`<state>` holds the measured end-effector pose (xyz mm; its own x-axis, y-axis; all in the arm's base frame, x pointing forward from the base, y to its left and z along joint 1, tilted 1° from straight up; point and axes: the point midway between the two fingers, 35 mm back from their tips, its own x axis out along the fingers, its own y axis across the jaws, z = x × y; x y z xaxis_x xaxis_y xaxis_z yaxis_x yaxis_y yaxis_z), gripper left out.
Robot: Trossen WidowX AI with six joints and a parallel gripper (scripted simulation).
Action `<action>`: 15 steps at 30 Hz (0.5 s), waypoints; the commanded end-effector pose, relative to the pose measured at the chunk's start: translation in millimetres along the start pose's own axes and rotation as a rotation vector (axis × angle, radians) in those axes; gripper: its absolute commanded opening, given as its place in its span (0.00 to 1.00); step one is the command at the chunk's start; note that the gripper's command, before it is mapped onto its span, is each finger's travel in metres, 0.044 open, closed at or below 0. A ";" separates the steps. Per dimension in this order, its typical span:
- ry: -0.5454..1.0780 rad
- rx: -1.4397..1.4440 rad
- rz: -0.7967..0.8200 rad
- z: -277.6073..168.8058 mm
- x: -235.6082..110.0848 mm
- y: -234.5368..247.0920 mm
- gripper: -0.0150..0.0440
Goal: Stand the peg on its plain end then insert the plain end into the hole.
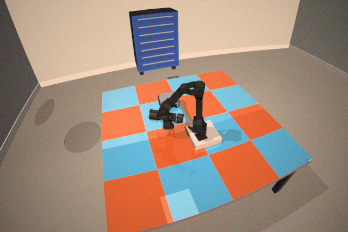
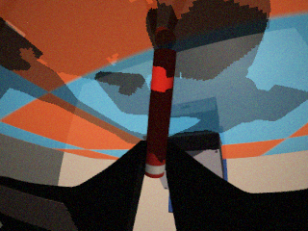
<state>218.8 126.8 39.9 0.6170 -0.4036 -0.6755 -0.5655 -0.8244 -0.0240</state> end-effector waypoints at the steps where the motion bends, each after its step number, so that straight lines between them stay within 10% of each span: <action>1: 0.043 0.000 0.001 1.8 -2.2 0.4 0.34; 15: 0.164 -0.001 0.001 8.6 -8.9 0.6 0.34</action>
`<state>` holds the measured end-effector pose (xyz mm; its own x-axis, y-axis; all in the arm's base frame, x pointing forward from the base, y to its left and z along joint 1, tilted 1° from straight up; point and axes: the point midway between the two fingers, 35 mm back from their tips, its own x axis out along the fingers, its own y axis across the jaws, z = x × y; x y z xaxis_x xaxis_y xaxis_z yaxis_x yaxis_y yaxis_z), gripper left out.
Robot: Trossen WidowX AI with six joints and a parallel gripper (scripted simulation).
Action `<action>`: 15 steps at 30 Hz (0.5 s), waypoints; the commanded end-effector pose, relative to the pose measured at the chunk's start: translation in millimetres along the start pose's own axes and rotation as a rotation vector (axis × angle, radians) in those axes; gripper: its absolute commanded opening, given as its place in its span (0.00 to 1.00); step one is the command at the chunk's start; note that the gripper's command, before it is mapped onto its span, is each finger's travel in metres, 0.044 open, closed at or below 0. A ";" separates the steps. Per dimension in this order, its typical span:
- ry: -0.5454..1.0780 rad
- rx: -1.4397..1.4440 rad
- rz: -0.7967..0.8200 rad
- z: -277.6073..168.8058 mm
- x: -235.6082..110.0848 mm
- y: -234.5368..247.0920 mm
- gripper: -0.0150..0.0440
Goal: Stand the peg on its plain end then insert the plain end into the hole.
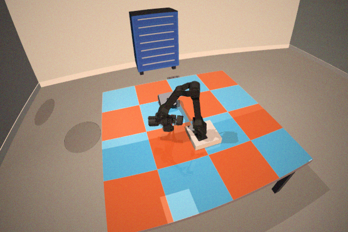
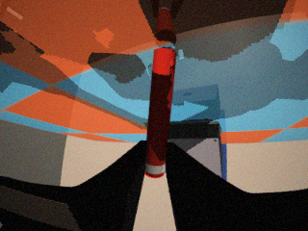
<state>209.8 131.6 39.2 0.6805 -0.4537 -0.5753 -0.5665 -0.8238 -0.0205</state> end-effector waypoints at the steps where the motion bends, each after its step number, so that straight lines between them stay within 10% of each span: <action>1: 0.043 0.001 -0.002 1.5 -2.5 -0.5 0.34; 15: 0.164 0.001 -0.001 8.2 -9.2 -0.2 0.34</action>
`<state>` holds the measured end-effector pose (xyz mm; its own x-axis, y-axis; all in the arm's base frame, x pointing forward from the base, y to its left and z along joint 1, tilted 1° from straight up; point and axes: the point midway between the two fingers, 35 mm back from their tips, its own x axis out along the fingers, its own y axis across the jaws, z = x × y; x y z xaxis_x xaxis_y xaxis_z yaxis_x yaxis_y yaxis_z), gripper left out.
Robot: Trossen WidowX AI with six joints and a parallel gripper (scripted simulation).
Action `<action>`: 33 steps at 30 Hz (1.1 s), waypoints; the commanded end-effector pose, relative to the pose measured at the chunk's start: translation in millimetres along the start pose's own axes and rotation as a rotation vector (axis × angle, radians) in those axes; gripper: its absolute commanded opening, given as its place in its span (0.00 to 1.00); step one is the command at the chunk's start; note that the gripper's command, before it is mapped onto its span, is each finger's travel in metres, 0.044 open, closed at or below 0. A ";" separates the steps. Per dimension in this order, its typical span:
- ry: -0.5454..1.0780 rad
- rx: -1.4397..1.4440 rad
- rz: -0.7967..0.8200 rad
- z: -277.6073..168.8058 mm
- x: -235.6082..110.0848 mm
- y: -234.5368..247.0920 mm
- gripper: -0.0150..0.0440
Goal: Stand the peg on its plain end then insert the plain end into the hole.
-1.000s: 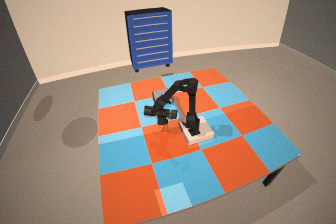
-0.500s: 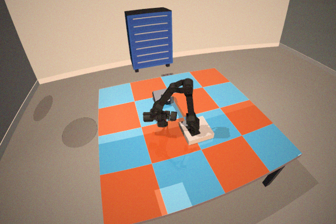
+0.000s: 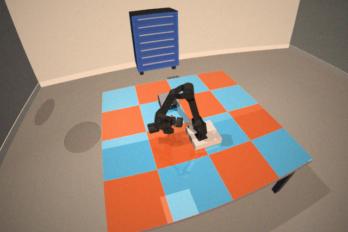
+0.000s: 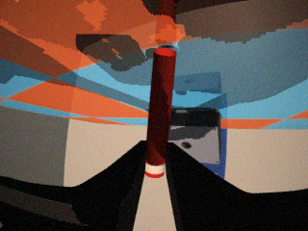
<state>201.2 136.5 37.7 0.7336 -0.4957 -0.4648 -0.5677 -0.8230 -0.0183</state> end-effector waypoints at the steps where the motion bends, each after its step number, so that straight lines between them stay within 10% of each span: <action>1: 0.043 0.002 -0.003 1.5 -2.7 -1.1 0.34; 33: 0.110 0.004 -0.005 9.9 -5.7 -1.3 0.34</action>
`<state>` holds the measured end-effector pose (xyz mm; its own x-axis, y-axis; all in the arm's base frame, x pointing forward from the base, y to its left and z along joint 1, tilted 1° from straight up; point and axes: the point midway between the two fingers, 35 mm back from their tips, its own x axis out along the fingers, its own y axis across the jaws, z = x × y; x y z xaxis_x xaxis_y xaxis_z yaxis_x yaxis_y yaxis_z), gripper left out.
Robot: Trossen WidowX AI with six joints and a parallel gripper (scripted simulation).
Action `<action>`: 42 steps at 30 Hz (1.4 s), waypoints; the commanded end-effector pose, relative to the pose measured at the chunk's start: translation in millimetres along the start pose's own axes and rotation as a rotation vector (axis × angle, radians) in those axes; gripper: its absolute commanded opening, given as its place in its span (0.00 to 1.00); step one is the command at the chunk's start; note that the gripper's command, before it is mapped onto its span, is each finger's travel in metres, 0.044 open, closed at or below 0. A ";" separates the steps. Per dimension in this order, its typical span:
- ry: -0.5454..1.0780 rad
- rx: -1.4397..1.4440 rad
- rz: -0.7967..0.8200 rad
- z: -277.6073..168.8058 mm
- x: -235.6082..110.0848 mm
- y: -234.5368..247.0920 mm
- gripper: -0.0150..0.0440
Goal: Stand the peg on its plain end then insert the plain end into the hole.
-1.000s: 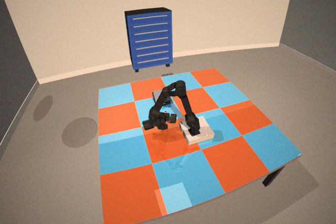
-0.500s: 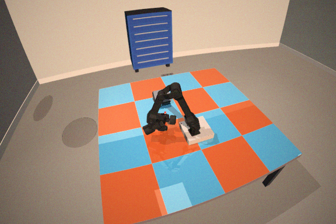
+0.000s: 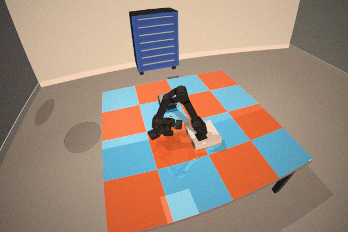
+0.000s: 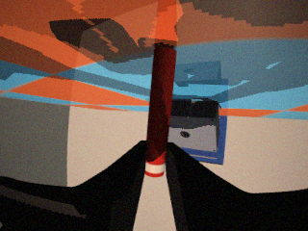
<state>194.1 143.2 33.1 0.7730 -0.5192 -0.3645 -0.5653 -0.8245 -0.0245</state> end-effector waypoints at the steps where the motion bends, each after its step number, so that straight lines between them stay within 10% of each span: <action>1: 0.000 0.000 0.000 1.7 0.6 0.0 0.34; 42: 0.027 -0.026 -0.015 5.4 -5.2 -0.3 0.34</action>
<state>189.6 146.9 31.1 0.7901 -0.5115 -0.3377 -0.5450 -0.8384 -0.0052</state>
